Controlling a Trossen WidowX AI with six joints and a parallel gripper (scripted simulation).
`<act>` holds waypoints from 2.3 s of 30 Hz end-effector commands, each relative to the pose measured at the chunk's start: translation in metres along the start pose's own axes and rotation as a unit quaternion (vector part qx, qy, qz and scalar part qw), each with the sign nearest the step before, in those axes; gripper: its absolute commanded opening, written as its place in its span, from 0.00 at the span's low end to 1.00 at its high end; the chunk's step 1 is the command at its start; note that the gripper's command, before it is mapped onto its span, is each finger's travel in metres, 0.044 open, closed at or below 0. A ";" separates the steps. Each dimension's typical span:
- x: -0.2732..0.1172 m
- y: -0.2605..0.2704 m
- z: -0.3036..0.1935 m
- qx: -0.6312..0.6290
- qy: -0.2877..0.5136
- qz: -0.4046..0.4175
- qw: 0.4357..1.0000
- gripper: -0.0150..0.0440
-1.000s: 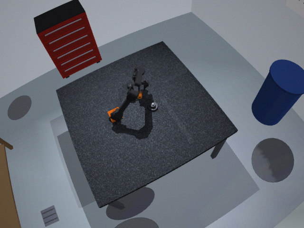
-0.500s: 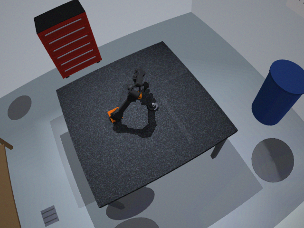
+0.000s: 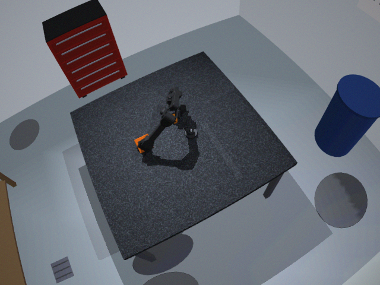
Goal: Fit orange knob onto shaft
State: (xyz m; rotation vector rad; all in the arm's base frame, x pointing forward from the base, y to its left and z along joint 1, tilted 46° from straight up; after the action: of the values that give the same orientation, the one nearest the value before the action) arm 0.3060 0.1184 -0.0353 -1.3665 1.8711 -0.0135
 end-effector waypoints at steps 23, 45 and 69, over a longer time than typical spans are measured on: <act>0.007 0.001 0.000 -0.005 0.005 0.000 1.000 0.59; 0.000 -0.005 -0.031 -0.003 -0.128 0.029 0.991 0.56; 0.009 -0.016 -0.078 -0.003 -0.323 0.071 0.944 0.56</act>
State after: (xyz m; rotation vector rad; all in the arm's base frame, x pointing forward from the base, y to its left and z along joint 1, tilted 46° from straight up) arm 0.2744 0.0764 0.0161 -1.0803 1.4315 0.4314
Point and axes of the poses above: the point midway between the two fingers, 35 mm back from their tips, its own x axis out along the fingers, its own y axis across the jaws, z = x × y, the point moved 6 cm from there along -x, back along the fingers, and after that the axes turned 12 degrees about x, right-handed, at the moved point
